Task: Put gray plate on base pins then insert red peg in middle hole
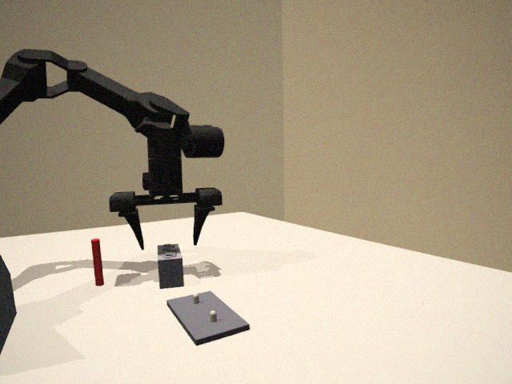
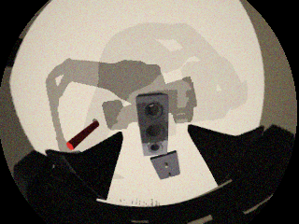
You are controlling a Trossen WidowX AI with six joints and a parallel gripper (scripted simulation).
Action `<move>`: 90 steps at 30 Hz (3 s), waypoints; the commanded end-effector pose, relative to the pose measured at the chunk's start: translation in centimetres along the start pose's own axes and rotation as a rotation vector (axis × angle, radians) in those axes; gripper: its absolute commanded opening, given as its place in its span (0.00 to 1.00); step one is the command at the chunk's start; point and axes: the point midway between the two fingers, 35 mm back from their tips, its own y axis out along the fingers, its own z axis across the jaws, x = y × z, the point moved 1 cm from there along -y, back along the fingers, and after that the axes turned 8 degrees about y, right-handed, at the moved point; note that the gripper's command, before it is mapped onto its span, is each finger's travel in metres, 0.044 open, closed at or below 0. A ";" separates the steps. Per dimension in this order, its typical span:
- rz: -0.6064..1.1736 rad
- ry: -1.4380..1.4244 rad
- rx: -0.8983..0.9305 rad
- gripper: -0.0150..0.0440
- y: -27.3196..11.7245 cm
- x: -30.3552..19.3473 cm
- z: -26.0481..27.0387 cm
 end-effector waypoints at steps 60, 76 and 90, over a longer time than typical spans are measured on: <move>0.003 0.014 0.006 0.25 2.7 -0.4 -0.3; 0.009 0.014 0.005 0.25 -2.3 -0.6 -0.8; 0.006 0.014 0.007 0.25 -6.8 -0.8 -0.4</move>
